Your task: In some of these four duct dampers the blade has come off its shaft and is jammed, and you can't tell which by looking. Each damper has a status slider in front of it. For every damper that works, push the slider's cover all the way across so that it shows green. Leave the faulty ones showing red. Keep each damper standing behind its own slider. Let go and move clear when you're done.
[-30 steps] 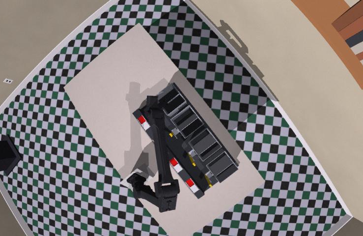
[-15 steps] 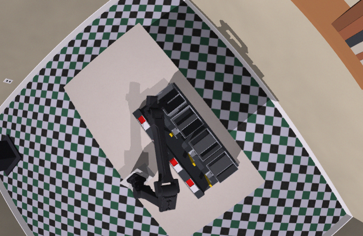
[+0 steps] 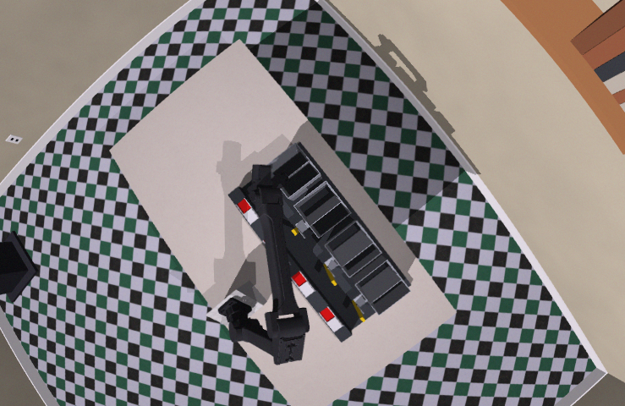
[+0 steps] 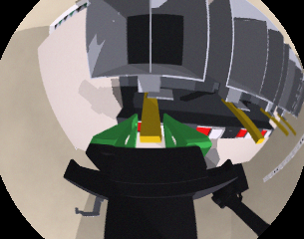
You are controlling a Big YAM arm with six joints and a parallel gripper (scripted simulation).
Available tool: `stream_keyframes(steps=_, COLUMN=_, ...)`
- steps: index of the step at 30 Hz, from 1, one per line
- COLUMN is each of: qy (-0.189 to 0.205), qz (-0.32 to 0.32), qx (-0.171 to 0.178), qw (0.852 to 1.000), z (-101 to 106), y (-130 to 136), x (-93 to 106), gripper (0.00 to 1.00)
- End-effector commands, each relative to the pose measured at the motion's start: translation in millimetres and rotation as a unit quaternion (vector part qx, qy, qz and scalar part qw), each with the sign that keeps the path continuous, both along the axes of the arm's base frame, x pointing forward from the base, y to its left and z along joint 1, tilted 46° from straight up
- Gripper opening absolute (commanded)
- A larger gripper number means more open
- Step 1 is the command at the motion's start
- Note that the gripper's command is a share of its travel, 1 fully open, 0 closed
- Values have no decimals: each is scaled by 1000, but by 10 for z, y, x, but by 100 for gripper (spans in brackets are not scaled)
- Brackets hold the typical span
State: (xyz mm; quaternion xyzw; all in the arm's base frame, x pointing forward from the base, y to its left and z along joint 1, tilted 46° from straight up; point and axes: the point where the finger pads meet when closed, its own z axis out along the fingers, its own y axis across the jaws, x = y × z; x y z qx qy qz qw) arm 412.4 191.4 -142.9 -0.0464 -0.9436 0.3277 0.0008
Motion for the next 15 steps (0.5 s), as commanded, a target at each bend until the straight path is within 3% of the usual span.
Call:
stream_keyframes(steps=1, qy=-19, qz=7, qx=9, qw=1000, z=65, y=226, x=155, gripper=36)
stream_keyframes(steps=7, qy=-30, qz=8, qx=19, qw=999, z=235, y=327, x=201, gripper=36)
stream_keyframes(steps=15, qy=-30, qz=8, qx=20, qw=999, z=316, y=390, x=198, gripper=36)
